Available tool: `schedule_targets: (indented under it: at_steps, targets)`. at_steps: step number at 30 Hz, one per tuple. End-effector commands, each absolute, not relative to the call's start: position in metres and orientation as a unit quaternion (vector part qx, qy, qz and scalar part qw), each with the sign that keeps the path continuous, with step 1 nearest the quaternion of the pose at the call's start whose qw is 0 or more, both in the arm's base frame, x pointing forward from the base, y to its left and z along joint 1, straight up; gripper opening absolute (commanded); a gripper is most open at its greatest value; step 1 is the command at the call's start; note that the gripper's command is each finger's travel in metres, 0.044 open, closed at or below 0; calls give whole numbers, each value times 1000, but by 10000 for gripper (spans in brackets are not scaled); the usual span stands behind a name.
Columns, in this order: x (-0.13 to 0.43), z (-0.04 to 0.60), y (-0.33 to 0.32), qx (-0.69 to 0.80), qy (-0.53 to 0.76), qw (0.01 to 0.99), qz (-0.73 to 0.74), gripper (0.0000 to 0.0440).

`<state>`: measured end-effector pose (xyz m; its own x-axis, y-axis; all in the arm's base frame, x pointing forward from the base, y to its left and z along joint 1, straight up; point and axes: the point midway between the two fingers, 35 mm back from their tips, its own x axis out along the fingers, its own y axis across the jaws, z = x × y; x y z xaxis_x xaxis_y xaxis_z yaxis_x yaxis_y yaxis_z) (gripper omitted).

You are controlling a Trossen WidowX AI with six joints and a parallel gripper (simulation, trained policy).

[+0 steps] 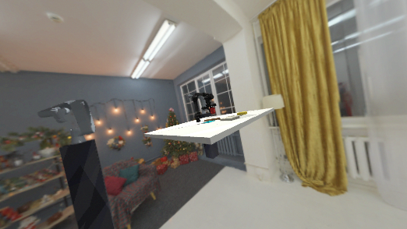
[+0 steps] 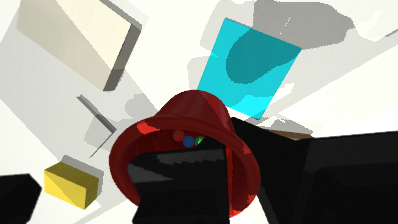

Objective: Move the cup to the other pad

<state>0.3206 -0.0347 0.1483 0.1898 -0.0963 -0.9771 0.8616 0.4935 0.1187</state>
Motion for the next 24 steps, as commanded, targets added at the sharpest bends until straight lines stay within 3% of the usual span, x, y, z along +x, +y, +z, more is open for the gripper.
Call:
schedule_targets:
  at_steps: [1,24]
  targets:
    - [323,140,-50,364,524,680,-362,0]
    - [315,83,-92,385,507,663,-395,1]
